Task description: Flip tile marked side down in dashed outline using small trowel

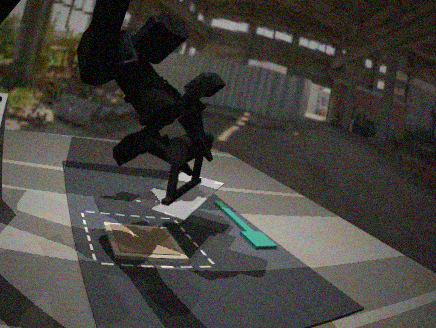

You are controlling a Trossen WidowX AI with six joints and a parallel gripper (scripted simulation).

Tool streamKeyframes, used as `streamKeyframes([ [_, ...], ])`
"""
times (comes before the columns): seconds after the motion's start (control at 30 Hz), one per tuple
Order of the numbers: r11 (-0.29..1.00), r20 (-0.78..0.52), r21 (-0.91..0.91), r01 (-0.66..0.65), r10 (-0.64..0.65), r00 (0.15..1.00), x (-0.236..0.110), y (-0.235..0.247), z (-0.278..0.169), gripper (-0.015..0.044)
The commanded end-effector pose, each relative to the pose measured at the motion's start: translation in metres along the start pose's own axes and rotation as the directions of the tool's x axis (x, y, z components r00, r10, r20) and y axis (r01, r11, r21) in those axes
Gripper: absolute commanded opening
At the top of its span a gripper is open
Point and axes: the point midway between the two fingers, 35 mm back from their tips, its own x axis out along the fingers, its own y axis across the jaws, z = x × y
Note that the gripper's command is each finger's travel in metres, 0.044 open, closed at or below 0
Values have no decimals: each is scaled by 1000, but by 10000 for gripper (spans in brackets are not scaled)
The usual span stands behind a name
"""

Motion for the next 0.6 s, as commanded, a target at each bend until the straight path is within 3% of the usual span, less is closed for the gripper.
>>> streamKeyframes([
  [0.0,996,-106,91,19,-9,994,17,-16,-31,0],
  [0.27,969,-324,238,60,21,946,46,-29,-100,0],
  [0.57,918,-543,371,139,93,835,62,-31,-181,0],
])
